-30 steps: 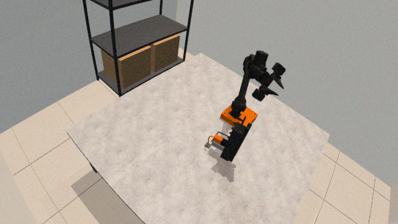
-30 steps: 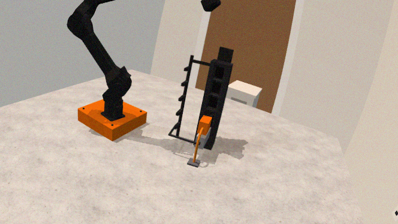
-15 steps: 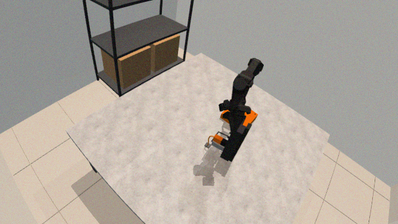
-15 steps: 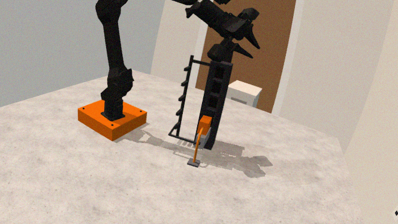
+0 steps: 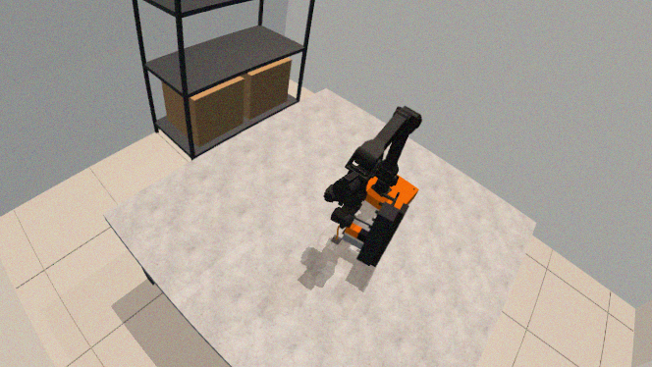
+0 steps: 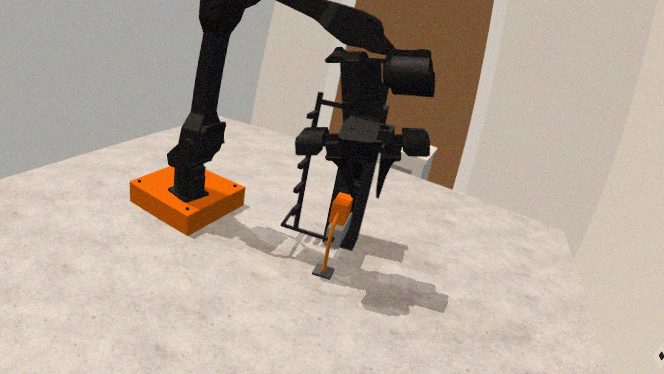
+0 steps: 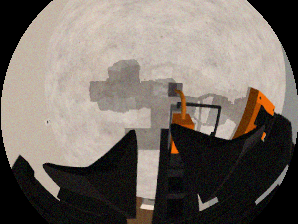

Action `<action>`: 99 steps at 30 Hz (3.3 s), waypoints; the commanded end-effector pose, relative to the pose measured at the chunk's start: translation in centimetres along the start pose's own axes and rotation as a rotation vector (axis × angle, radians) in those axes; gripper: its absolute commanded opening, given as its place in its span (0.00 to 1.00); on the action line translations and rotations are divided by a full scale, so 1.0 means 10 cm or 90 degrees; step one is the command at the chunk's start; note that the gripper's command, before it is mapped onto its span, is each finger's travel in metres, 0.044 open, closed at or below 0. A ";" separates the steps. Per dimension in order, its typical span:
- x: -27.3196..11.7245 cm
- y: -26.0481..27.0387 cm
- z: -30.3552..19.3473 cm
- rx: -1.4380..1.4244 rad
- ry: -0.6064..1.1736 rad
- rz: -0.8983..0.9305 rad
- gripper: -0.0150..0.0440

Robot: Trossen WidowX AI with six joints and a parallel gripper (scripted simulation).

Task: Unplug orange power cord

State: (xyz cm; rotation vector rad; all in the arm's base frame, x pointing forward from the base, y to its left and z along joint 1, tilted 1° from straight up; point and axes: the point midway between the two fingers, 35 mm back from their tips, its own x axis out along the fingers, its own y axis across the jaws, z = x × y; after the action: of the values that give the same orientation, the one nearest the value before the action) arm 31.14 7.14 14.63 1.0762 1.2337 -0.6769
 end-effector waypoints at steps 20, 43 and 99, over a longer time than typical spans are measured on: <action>0.18 -0.32 0.04 0.063 -0.027 -0.150 0.53; 0.22 -0.31 -0.22 0.064 -0.026 -0.150 0.53; 0.24 -0.36 0.26 0.062 -0.027 -0.149 0.25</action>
State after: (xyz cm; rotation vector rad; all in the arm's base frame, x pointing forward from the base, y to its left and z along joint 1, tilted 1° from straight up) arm 28.57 7.29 11.05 1.0064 1.4004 -0.8682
